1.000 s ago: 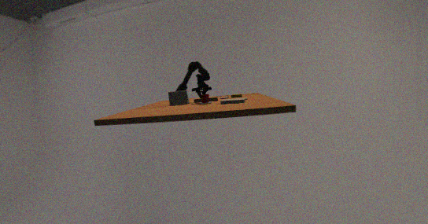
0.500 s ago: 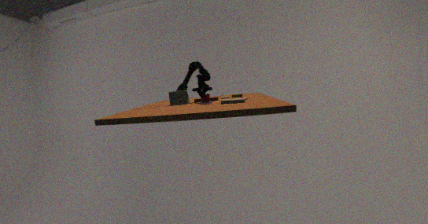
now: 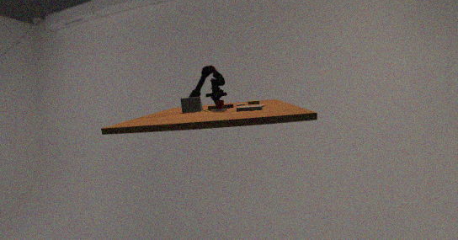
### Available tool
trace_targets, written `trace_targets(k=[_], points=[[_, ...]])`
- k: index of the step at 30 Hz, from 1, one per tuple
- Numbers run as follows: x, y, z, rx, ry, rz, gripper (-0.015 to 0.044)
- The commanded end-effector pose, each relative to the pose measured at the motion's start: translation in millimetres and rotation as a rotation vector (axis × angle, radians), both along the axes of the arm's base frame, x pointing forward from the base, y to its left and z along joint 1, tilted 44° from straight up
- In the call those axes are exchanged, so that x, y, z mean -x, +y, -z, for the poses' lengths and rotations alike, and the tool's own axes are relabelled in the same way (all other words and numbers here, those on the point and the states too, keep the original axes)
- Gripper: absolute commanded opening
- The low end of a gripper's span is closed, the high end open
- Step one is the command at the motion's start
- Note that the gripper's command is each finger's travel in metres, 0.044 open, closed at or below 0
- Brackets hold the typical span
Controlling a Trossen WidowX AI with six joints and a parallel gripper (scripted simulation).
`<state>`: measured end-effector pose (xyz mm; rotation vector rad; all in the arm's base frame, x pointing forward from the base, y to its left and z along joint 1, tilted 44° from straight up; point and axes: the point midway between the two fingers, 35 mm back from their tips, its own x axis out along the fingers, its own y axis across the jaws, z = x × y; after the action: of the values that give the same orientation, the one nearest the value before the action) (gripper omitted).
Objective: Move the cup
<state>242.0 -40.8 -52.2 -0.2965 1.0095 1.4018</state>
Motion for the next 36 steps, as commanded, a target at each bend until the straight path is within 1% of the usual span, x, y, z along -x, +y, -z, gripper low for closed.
trace_targets(k=[1, 13, 36], points=[[-3.5, -9.8, -8.7, 0.006, -0.006, -0.001, 0.0000], [-8.7, -34.0, -35.7, 0.005, -0.005, 0.002, 0.0000], [-8.5, -30.0, -36.3, 0.002, -0.006, 0.007, 0.0000]])
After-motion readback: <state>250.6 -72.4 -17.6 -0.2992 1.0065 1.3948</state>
